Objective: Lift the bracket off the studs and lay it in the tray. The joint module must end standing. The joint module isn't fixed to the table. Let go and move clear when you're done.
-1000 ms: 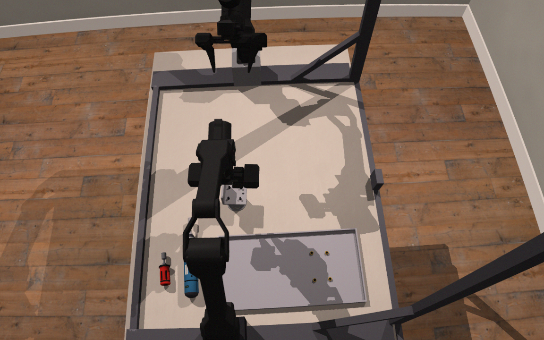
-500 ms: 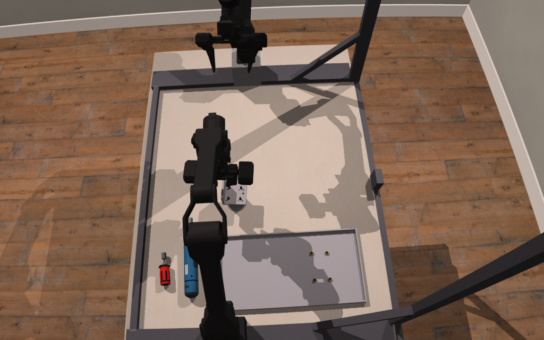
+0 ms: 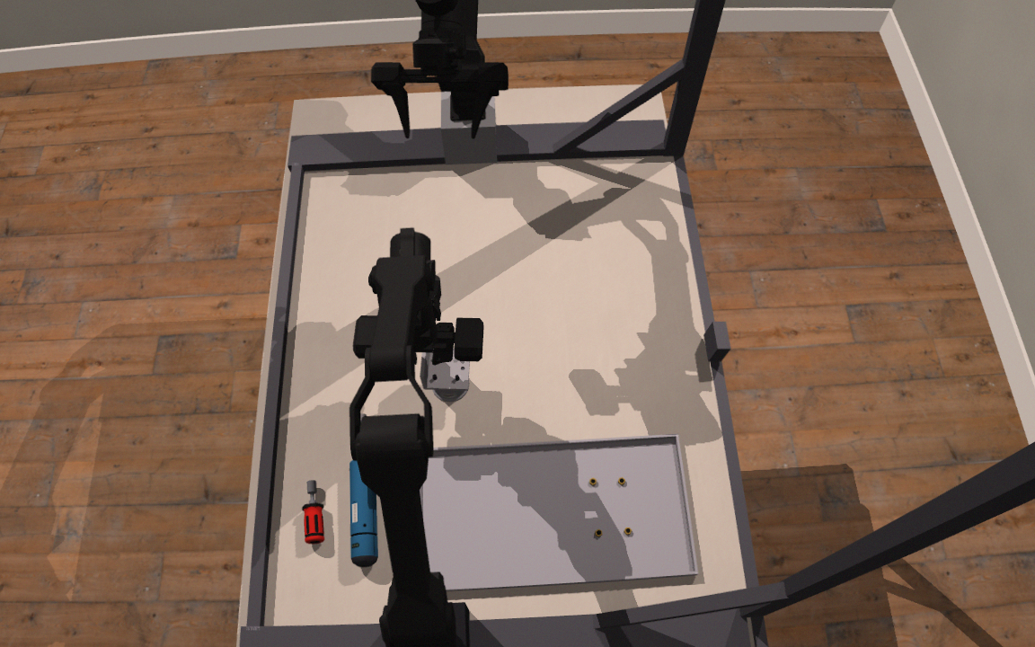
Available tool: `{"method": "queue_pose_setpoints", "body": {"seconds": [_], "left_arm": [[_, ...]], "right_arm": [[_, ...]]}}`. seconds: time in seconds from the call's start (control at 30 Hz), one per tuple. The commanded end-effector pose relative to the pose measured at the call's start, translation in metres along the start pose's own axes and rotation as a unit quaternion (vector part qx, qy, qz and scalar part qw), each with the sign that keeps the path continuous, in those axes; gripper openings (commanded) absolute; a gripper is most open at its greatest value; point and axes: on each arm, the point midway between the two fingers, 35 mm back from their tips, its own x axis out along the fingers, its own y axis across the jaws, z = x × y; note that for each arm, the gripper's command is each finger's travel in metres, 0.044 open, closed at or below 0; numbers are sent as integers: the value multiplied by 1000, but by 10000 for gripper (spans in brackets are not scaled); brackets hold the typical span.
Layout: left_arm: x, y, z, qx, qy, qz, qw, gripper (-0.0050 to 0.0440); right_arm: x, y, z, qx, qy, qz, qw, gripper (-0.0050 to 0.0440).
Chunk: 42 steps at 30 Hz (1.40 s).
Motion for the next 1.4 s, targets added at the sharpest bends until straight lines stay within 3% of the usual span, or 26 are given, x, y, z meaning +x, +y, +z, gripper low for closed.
{"method": "queue_pose_setpoints", "body": {"seconds": [0.0, 0.17, 0.3, 0.43, 0.77, 1.37], "left_arm": [[6, 1, 1, 0, -7, 0, 1000, 130], [12, 1, 1, 0, -7, 0, 1000, 130], [4, 2, 5, 0, -18, 1, 1000, 91], [3, 1, 6, 0, -19, 1, 1000, 91], [3, 1, 6, 0, -19, 1, 1000, 11], [-2, 1, 9, 0, -22, 2, 1000, -5]], "right_arm": [[-3, 0, 5, 0, -7, 0, 1000, 440], [-3, 0, 5, 0, -7, 0, 1000, 440], [-3, 0, 5, 0, -7, 0, 1000, 440], [-3, 0, 5, 0, -7, 0, 1000, 440], [-3, 0, 5, 0, -7, 0, 1000, 440], [-3, 0, 5, 0, -7, 0, 1000, 440]]}}
